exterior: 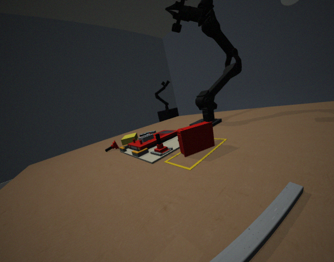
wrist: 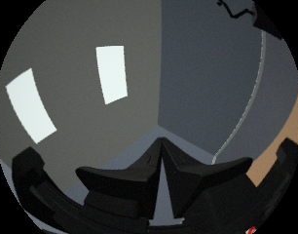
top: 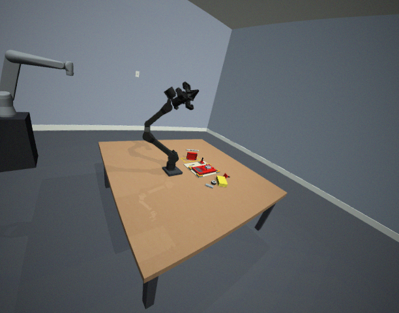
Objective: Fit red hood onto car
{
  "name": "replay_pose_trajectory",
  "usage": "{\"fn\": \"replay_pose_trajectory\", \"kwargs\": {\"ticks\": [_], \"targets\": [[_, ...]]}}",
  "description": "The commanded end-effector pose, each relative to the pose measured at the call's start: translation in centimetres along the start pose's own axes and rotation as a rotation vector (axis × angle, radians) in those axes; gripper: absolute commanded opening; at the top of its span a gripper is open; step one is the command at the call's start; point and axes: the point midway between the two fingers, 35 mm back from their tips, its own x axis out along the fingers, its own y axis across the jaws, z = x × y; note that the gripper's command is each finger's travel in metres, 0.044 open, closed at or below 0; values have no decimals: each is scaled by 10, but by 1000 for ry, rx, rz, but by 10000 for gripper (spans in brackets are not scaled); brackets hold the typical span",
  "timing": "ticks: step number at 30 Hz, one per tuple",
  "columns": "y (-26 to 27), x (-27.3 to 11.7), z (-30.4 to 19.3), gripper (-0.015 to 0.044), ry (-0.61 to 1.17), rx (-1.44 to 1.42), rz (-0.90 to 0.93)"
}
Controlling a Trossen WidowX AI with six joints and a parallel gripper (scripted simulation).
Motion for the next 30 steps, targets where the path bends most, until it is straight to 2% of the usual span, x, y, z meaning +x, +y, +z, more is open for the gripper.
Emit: {"fn": "replay_pose_trajectory", "kwargs": {"ticks": [1, 8, 16, 23, 30], "targets": [[-11, 17, -44, 0, 146, -199, -21], [-30, 30, -120, 0, 395, -555, 6], [-52, 22, -208, 0, 692, -964, 144], [-72, -4, -281, 0, 944, -1303, 369], [-92, -46, -344, 0, 1167, -1601, 700]]}}
